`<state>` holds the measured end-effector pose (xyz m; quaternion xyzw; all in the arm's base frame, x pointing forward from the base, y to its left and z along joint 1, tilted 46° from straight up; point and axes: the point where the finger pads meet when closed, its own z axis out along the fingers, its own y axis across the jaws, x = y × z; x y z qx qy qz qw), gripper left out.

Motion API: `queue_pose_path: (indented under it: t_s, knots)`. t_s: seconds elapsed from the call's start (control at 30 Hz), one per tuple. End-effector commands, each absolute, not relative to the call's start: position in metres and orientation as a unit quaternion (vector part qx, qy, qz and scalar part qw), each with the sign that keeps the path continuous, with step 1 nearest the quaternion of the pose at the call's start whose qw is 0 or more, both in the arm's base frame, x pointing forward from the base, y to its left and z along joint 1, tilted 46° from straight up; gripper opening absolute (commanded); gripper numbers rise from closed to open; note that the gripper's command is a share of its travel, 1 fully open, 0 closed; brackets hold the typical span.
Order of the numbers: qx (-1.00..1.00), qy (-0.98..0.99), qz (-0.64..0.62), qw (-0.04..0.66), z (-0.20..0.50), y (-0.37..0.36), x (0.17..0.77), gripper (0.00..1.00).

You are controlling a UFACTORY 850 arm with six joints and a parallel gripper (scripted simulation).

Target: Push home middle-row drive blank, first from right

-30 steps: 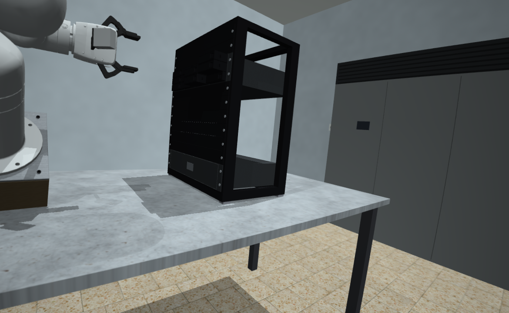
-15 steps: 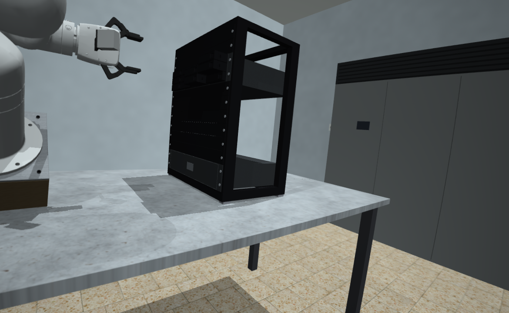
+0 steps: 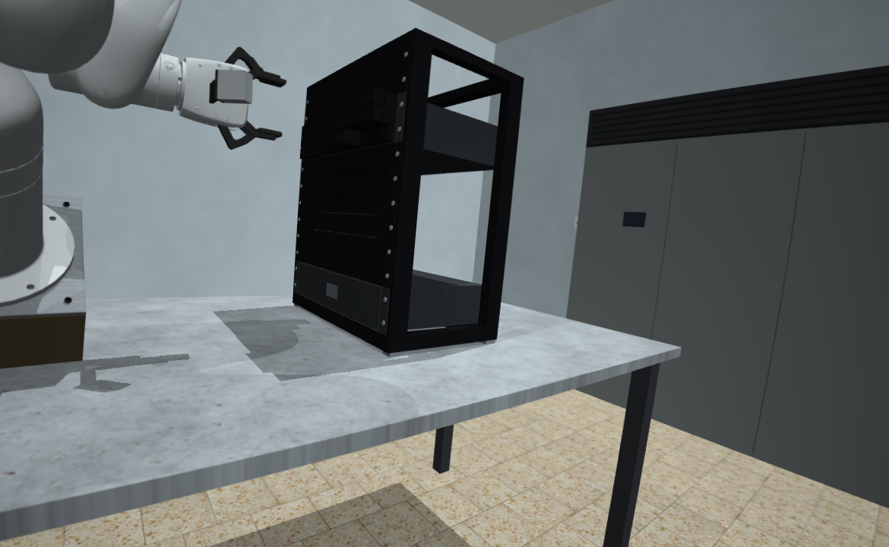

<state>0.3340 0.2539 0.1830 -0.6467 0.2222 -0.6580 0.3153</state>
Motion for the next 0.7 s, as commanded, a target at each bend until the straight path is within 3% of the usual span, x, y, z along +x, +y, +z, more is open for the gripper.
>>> queue_pose_path:
  t_s: [0.0,0.67]
  knots:
    - [-0.648,0.220,-0.657,0.317,0.181,0.258,0.357,1.00]
    - [-0.648,0.220,-0.657,0.317,0.179,0.261,0.376,1.00]
